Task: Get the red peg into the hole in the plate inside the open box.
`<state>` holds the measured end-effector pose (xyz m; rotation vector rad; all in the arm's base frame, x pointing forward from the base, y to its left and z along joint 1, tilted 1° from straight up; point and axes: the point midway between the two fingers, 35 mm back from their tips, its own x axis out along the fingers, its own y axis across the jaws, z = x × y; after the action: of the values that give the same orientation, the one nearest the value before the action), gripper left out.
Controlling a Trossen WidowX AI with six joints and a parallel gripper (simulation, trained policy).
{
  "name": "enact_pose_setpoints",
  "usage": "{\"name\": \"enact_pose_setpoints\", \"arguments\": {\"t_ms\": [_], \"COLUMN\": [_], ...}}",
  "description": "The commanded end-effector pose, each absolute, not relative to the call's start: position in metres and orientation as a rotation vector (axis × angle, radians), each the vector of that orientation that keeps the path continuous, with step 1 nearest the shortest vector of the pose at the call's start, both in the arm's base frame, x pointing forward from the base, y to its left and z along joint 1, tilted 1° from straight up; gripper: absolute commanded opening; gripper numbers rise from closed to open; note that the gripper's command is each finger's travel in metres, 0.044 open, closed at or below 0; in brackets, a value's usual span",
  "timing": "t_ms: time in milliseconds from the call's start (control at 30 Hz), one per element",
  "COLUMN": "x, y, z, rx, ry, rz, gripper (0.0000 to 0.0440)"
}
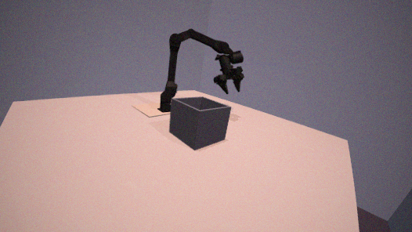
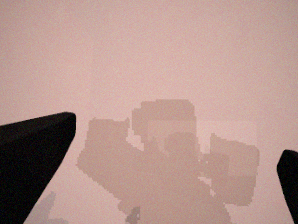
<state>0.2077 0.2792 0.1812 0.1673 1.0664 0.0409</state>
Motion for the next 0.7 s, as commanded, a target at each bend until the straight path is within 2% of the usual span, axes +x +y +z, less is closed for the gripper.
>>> {"name": "enact_pose_setpoints", "arguments": {"t_ms": [0, 667], "x": [0.210, 0.190], "y": [0.261, 0.157], "z": [0.177, 0.155], "rx": [0.231, 0.663], "ry": [1.114, 1.375], "rz": [-0.026, -0.530], "gripper": [0.0440, 0.0440]}}
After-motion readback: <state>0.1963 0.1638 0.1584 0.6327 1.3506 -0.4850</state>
